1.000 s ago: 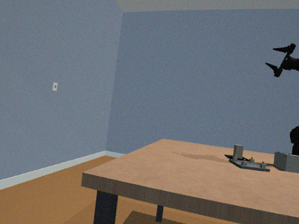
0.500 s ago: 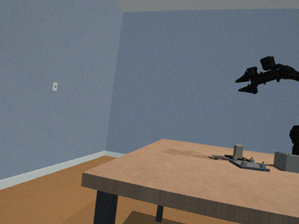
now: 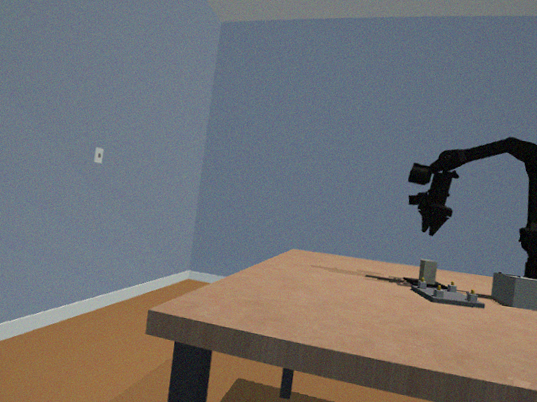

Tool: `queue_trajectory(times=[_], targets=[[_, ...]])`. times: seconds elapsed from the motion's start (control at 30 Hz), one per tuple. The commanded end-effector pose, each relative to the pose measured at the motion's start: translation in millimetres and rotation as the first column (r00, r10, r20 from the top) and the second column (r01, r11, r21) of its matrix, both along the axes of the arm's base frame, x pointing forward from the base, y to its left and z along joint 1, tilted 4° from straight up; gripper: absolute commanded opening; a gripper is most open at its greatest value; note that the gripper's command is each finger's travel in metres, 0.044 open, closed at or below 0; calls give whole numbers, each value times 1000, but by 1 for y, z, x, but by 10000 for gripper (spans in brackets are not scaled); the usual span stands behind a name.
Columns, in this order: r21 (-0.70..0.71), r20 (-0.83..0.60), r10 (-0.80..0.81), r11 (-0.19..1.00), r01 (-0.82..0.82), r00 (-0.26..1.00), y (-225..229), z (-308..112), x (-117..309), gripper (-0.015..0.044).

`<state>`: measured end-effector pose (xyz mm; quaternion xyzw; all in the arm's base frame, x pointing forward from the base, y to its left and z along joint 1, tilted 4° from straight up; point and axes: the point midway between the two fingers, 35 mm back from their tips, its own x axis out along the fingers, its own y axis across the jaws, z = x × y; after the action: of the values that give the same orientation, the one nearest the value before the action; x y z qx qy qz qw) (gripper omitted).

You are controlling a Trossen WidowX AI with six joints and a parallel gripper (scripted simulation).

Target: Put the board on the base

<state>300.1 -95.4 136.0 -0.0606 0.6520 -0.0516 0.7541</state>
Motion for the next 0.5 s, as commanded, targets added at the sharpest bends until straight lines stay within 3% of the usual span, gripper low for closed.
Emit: queue_trajectory(times=[0.0, 0.17, 0.3, 0.47], targets=[[87, -146, 87, 993, -75, 985, -5, -24, -15, 440], [87, -146, 87, 993, -75, 985, -5, -24, -15, 440], [86, -146, 87, 993, -75, 986, -10, -56, -8, 440], [86, -146, 87, 993, -75, 986, -11, -60, -8, 440]])
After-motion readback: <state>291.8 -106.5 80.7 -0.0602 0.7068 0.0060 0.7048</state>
